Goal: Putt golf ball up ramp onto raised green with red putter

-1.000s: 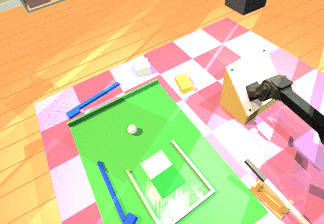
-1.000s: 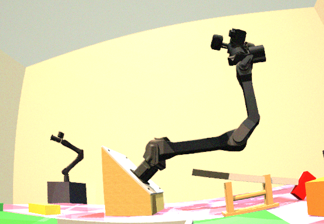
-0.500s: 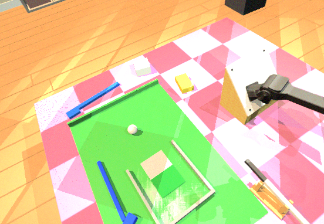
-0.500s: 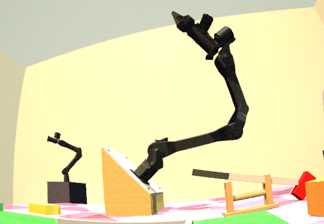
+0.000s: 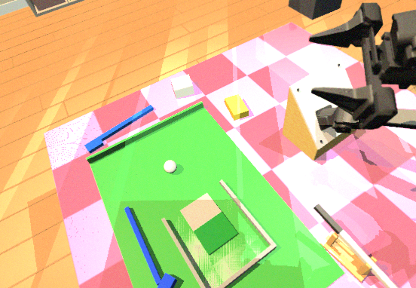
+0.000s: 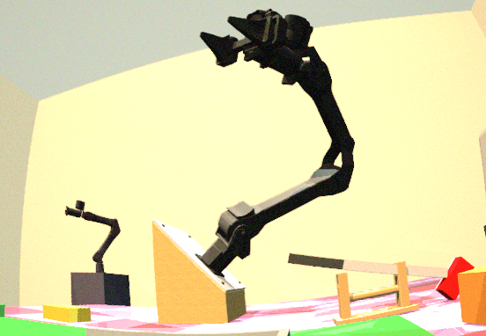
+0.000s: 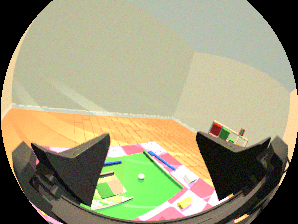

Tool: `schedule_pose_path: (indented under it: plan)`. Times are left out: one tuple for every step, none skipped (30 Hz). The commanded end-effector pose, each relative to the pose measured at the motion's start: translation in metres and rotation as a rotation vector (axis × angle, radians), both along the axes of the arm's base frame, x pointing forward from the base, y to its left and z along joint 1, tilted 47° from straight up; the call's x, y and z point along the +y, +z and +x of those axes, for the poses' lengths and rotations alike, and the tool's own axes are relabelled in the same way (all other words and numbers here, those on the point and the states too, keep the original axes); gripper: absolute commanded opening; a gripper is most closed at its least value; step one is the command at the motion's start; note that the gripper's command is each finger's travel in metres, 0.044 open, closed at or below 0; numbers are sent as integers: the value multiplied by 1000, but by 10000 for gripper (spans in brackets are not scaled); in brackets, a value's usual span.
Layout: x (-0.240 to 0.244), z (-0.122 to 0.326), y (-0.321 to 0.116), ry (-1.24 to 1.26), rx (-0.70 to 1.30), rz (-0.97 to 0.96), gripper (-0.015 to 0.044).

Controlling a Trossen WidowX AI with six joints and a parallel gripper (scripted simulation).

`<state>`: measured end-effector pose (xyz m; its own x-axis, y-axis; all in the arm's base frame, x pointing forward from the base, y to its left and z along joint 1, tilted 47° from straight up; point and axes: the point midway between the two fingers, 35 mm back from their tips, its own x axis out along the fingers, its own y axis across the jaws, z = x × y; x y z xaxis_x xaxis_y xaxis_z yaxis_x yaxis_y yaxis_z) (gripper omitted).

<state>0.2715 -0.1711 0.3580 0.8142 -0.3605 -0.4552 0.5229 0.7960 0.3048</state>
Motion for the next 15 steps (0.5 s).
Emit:
schedule_pose_path:
  plan:
    - [49,24,-44,102,69,308,440]
    - [63,27,-53,121,92,381,440]
    - [77,30,-62,138,120,457,440]
    - [91,32,-71,152,152,533,440]
    - [106,33,-80,163,187,608,440]
    - [120,33,-88,171,226,681,440]
    - [135,32,-96,175,269,752,440]
    - [149,31,-103,176,314,822,440]
    - [164,28,-110,174,363,889,440]
    - [178,25,-117,168,415,954,440]
    - [192,21,-123,157,470,1017,440]
    - [205,16,-129,143,528,1076,440]
    - [219,11,-136,123,596,1137,440]
    - [232,5,-142,96,668,1195,440]
    - [246,-2,-148,64,742,1249,440]
